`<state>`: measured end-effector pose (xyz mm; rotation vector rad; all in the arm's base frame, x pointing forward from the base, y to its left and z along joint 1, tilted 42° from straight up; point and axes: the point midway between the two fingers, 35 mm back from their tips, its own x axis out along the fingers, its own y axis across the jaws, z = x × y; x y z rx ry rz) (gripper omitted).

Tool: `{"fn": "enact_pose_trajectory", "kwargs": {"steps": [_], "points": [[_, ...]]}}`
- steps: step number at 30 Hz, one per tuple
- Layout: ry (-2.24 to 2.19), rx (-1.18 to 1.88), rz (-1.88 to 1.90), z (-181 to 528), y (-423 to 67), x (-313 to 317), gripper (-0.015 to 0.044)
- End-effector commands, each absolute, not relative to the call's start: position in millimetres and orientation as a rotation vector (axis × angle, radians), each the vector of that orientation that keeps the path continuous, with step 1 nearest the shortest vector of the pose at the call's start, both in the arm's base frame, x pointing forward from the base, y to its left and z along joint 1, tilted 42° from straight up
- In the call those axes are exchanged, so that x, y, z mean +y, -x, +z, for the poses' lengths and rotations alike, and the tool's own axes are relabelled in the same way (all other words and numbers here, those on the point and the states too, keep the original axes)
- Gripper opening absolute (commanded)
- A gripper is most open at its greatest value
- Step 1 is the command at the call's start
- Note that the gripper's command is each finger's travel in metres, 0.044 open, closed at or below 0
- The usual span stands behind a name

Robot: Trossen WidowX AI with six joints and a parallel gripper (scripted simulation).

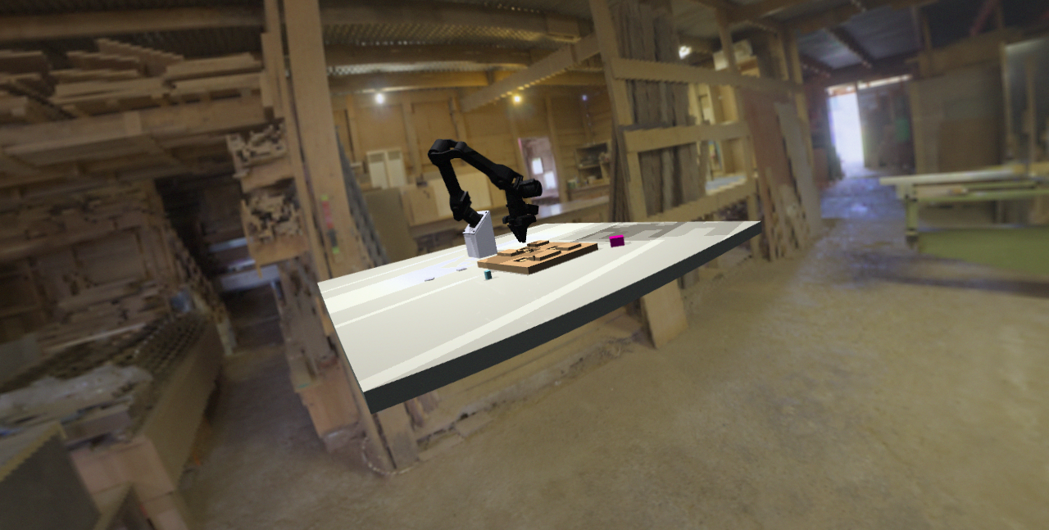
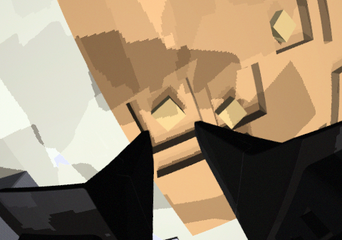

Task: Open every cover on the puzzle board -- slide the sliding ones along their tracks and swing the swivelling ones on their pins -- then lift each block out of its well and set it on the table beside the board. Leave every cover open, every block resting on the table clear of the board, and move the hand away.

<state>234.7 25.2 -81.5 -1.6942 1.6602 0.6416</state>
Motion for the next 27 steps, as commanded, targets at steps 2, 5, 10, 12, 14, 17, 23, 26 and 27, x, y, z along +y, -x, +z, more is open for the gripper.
{"fn": "enact_pose_trajectory", "kwargs": {"steps": [2, 5, 10, 12, 14, 17, 23, 26, 27], "points": [[1.751, 1.654, 0.707, -81.4, -235.1, 24.7, 0.0144], [1.782, 1.650, 0.750, -81.4, -235.1, 24.7, 0.0144], [1.833, 1.641, 0.821, -81.5, -235.1, 24.8, 0.0144], [1.853, 1.637, 0.850, -81.6, -235.1, 24.8, 0.0144], [1.873, 1.633, 0.879, -81.6, -235.1, 24.8, 0.0144], [1.903, 1.626, 0.922, -81.7, -235.1, 24.9, 0.0144], [1.962, 1.609, 1.011, -81.8, -235.2, 25.0, 0.0144], [1.991, 1.600, 1.054, -81.8, -235.1, 24.9, 0.0144], [2.000, 1.597, 1.068, -81.7, -235.1, 24.9, 0.0144]]}}
